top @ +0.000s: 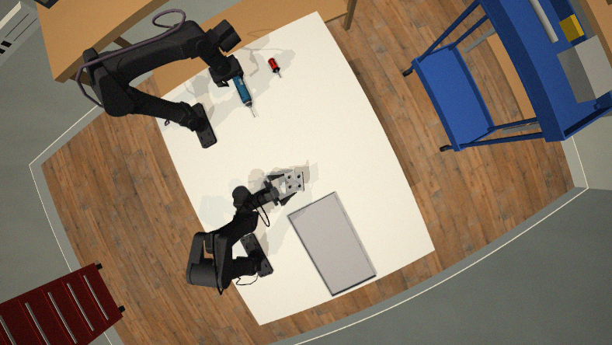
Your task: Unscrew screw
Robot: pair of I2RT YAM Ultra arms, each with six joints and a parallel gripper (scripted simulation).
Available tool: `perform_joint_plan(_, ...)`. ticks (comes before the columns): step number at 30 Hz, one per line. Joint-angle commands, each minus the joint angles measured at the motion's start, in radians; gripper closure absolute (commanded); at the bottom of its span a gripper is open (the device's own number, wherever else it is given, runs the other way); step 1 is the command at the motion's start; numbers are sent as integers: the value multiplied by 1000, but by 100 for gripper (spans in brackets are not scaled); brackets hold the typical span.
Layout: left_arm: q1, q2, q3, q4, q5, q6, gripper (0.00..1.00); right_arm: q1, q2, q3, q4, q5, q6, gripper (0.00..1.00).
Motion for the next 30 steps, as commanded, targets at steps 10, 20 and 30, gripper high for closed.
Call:
perform_joint_plan(10,-2,-5,7,-9,-1,-2,35,-39,35,34,69,-32,-43,14)
perform_joint_plan(20,-2,-5,7,-9,-1,-2,35,-80,70,56,112,-68,-79,14)
perform_joint_plan(30,-2,-5,7,-9,-1,-2,35,-71,55,36,102,-60,-73,14)
